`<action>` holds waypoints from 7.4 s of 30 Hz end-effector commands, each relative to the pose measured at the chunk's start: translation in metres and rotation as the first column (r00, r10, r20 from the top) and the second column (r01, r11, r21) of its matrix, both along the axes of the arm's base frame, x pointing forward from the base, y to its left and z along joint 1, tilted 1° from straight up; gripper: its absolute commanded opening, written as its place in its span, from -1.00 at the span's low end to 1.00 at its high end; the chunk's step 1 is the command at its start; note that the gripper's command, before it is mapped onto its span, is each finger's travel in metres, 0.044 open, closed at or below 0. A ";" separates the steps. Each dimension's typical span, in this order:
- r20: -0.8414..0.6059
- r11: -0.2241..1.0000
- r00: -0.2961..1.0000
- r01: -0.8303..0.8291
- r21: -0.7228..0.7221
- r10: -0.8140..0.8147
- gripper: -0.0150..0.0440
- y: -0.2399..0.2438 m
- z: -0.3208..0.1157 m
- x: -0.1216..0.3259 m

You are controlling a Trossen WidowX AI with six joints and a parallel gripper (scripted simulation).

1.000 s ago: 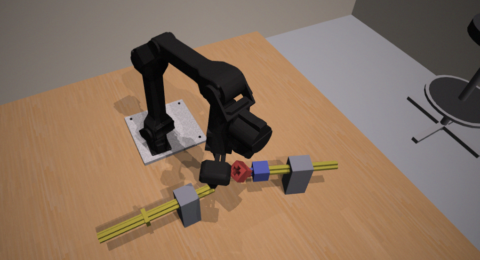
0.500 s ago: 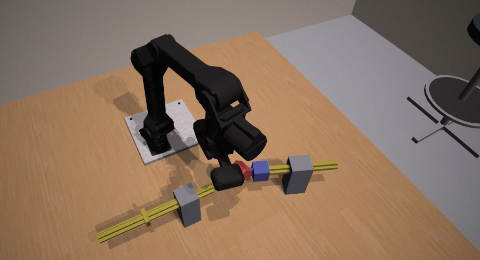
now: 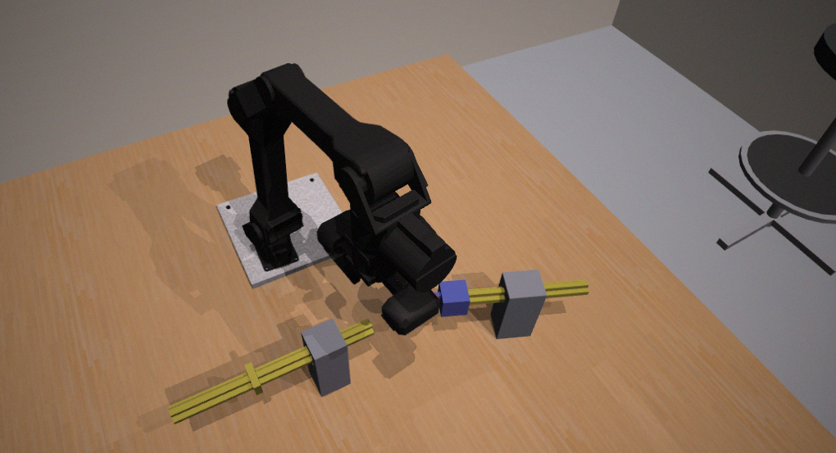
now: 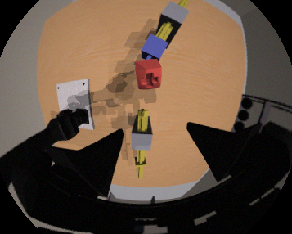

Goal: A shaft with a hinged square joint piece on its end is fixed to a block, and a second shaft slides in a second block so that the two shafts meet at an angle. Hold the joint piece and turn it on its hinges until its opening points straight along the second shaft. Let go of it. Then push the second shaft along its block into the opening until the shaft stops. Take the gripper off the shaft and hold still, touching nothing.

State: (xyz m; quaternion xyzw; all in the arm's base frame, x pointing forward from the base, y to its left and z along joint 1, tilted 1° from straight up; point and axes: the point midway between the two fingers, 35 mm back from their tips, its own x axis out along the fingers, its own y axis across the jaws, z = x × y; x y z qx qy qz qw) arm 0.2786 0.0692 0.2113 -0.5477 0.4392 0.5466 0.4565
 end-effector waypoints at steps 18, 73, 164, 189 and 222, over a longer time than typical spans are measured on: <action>0.000 1.000 1.000 -0.020 0.007 0.020 1.00 0.002 -0.054 0.002; -0.001 1.000 1.000 -0.021 0.013 0.021 0.12 0.072 -0.088 -0.013; -0.001 1.000 1.000 -0.021 0.013 0.021 0.12 0.072 -0.088 -0.013; -0.015 0.997 1.000 -0.010 0.075 0.011 -0.49 0.069 -0.090 -0.013; -0.055 0.966 0.998 0.035 0.258 -0.022 -0.49 0.064 -0.098 -0.014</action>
